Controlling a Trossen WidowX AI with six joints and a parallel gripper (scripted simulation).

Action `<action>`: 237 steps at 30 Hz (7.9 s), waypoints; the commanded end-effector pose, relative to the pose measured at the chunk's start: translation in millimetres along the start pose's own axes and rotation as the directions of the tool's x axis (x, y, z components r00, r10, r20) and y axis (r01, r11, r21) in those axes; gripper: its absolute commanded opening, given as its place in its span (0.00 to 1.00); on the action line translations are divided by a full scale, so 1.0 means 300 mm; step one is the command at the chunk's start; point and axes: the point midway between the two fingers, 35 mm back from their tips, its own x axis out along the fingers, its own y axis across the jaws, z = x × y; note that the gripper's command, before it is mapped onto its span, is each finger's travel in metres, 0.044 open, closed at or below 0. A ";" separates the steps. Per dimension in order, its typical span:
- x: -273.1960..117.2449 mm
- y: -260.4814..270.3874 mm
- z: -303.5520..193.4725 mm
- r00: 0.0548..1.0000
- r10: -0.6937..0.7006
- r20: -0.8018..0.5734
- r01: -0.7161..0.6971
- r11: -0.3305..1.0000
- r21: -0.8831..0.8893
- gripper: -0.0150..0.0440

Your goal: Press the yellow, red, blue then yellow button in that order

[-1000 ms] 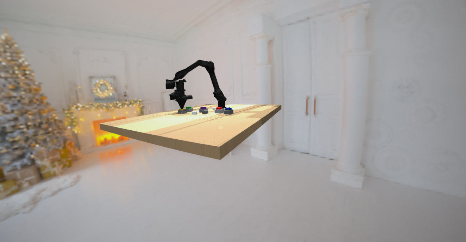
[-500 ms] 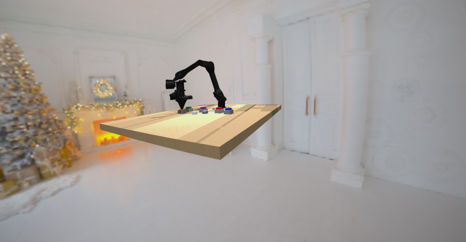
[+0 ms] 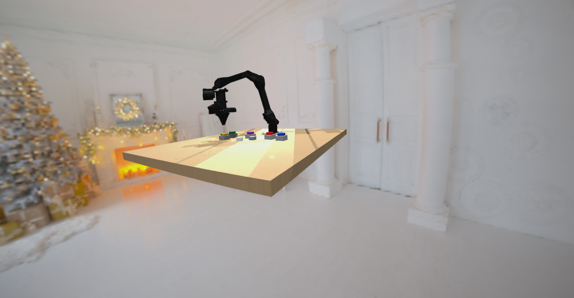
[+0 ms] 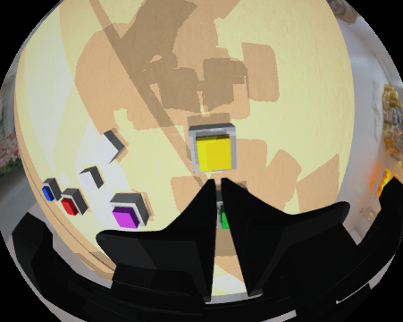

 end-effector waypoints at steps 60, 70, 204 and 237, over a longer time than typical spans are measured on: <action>0.162 0.952 -0.275 1.000 0.020 0.005 -0.020 1.000 -0.006 0.29; 0.203 0.952 -0.277 1.000 0.020 0.005 -0.020 1.000 -0.006 0.29; -0.121 1.220 -0.174 1.000 0.028 0.009 -0.028 1.000 -0.005 0.29; -0.109 -0.002 -0.004 1.000 -0.012 0.012 0.012 1.000 -0.007 0.29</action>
